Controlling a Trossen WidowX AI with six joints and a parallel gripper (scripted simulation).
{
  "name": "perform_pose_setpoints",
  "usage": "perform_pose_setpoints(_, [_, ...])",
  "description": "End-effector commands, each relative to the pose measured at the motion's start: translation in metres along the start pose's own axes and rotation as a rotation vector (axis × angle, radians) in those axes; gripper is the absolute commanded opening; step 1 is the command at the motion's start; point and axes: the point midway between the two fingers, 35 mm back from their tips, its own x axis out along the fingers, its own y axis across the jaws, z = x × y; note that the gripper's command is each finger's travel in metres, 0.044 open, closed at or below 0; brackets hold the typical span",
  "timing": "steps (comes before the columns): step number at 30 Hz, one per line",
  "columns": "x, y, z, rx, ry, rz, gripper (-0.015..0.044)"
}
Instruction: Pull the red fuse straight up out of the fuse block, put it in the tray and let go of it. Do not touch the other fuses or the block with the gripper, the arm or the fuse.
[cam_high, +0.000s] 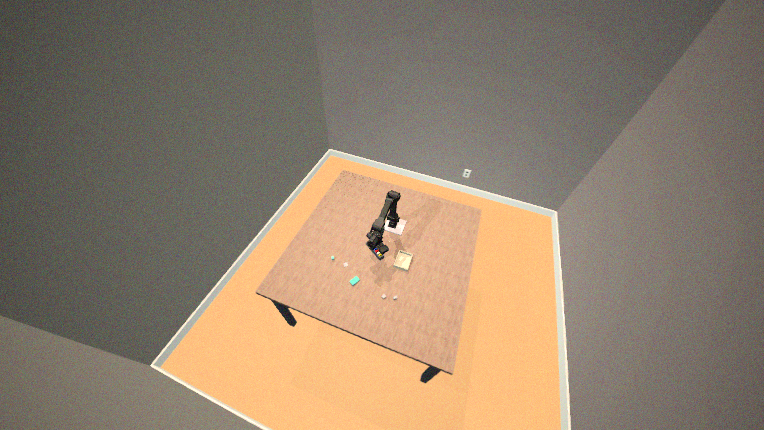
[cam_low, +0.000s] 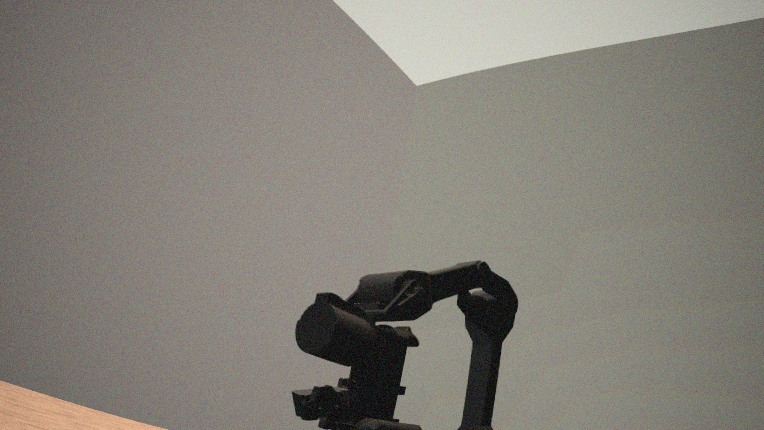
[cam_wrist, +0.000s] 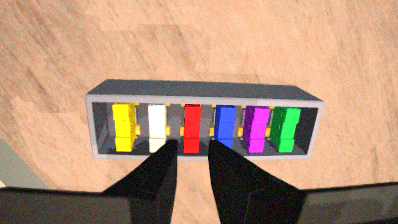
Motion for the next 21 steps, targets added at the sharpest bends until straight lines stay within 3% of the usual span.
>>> perform_pose_setpoints(1, [0.006, 0.000, -0.001, 0.004, 0.004, 0.001, 0.0074])
perform_pose_setpoints(21, [0.020, -0.001, -0.002, 0.004, 0.004, 0.001, 0.0074])
